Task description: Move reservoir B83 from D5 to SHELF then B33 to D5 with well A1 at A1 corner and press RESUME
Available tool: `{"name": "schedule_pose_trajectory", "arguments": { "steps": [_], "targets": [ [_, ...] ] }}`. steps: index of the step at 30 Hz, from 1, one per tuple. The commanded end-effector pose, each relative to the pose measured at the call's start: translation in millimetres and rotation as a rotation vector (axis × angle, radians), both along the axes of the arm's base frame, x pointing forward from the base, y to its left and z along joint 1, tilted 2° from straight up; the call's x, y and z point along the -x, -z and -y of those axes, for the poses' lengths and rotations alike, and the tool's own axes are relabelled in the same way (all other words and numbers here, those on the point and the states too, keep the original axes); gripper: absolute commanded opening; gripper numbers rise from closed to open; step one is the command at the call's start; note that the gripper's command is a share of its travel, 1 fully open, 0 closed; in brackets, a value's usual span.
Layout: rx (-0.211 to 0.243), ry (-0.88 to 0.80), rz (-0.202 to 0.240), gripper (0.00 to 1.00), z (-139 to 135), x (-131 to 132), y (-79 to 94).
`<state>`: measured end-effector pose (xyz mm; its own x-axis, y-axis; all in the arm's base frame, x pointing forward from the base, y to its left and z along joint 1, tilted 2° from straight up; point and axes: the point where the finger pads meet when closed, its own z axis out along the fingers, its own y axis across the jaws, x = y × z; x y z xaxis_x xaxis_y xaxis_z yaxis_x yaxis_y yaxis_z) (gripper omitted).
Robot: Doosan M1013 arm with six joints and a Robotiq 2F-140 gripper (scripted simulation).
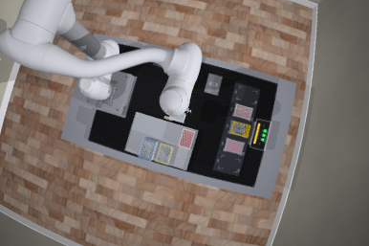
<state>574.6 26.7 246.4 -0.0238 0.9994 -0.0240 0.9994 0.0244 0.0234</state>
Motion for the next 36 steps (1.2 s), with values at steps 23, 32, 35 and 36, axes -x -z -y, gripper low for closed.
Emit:
{"name": "schedule_pose_trajectory", "arguments": {
  "steps": [23,32,35,36],
  "targets": [
    [0.006,-0.003,0.000,0.00,-1.9,-54.8,-0.9],
    [0.006,-0.003,0.000,0.00,-3.1,-75.7,-1.3],
    [0.006,-0.003,0.000,0.00,-3.2,-78.1,-1.4],
    [0.006,-0.003,0.000,0.00,-3.3,-80.4,-1.4]
  ]
}}
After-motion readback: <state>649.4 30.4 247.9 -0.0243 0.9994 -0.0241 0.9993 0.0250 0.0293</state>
